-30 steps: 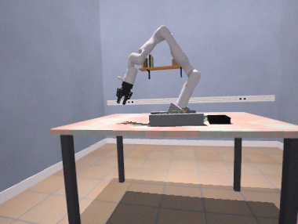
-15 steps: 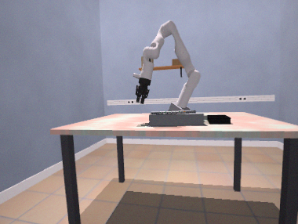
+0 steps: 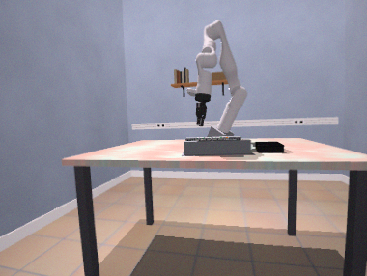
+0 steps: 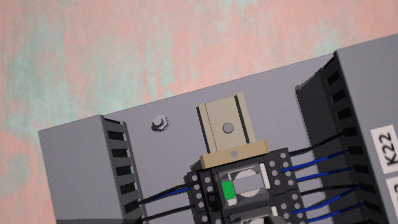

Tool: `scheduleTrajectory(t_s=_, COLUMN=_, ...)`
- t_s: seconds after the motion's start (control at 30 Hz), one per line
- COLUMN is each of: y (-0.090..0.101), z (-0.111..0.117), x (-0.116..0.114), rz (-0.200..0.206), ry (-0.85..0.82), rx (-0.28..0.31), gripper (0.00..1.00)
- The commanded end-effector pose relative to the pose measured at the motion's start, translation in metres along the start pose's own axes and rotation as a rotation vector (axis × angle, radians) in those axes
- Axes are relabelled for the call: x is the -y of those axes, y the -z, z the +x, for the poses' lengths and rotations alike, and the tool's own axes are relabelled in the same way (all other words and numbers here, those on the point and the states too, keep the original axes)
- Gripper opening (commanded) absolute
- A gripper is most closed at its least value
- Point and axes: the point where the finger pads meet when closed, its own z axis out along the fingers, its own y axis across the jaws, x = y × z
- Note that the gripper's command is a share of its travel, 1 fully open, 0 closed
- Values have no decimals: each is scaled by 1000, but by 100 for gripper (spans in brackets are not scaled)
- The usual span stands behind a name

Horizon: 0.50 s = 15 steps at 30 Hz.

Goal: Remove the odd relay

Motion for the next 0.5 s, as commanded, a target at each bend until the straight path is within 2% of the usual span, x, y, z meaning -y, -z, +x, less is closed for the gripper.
scheduleTrajectory(t_s=0.0, y=4, z=-16, x=-1, rz=-2, ry=16, rx=11, gripper=61)
scheduleTrajectory(t_s=0.23, y=11, z=-70, x=-12, rz=-25, ry=82, rx=52, gripper=61)
scheduleTrajectory(t_s=0.47, y=16, z=-112, x=-26, rz=-48, ry=137, rx=82, gripper=61)
